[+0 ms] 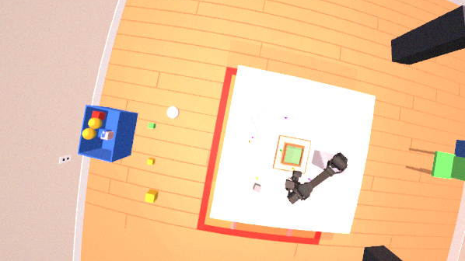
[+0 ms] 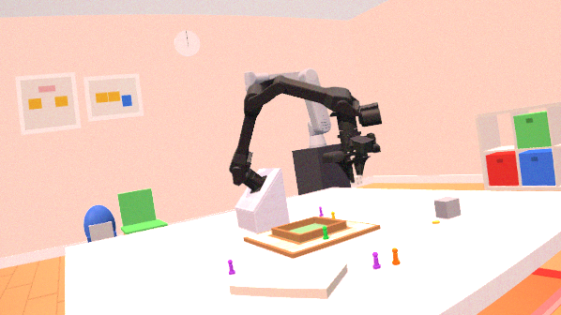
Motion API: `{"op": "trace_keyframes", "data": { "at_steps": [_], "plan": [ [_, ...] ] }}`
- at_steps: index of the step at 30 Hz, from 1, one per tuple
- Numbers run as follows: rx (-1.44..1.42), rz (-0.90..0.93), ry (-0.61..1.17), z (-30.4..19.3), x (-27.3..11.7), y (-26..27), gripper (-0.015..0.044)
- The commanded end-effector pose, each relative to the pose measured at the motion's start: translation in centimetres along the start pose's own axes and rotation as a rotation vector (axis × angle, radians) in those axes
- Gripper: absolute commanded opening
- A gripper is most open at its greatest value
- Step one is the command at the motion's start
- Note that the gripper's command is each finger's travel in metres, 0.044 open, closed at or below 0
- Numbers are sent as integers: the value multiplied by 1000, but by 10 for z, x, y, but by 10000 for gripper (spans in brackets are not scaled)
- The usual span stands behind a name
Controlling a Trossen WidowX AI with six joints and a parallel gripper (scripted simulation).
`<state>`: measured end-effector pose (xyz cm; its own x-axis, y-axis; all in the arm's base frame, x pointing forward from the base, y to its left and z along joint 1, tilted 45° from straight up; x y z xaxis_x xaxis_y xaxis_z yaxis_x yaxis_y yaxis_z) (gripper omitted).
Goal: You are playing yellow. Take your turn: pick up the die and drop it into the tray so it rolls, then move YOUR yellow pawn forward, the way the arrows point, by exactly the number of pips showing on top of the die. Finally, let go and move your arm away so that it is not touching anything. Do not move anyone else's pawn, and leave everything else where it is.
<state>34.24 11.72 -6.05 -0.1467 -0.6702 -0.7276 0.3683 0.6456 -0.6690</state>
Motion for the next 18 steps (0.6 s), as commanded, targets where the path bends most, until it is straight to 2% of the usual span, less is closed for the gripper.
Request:
{"op": "trace_keyframes", "data": {
  "at_steps": [1,18],
  "plan": [
    [-97,1,-5,4,0,-11,0],
    [-585,-2,-6,15,9,-64,0]
  ]
}}
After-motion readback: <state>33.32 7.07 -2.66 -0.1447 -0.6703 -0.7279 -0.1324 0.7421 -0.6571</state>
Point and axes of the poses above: the point midway between the two fingers, 35 mm back from their tips, its own x axis out along the fingers, its own y axis across the jaws, z = x × y, the point moved 7 cm from there along -x, back along the fingers, and after that the axes turned 13 degrees about x, right-handed, at the moved point
